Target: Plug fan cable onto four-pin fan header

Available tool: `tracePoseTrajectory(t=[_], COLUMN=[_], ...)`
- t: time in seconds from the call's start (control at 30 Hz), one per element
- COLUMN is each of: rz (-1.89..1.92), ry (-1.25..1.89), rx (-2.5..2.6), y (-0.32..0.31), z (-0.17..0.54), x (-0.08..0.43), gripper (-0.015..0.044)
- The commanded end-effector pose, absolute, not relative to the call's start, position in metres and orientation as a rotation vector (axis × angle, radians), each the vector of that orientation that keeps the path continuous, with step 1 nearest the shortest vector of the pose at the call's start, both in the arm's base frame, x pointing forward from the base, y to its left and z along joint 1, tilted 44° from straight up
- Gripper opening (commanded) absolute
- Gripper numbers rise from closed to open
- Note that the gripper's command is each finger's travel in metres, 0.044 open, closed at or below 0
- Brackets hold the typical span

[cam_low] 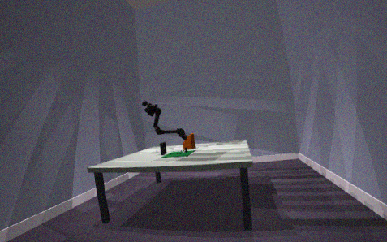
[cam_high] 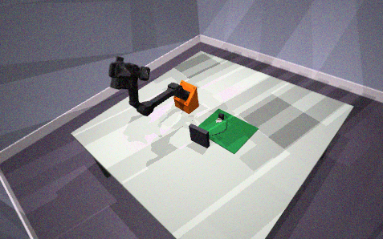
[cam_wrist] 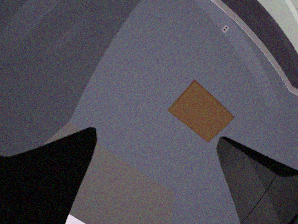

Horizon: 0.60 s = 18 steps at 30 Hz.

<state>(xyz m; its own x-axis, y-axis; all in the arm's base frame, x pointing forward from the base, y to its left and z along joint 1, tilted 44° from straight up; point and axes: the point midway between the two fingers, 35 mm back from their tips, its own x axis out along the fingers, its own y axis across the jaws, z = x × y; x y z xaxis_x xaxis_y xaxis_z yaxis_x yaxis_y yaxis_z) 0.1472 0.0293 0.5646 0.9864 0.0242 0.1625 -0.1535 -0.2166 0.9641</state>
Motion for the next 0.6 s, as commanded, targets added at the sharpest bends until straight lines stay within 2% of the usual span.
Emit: tracePoseTrajectory(t=[0.0, 0.17, 0.57], rz=[0.163, 0.172, 0.202], ry=[-0.096, -0.128, -0.251], rx=[1.783, 1.715, 1.194], y=[0.029, 0.044, 0.159], z=[0.565, 0.567, 0.554], x=[0.147, 0.147, 0.173], gripper=[0.0426, 0.0440, 0.0440])
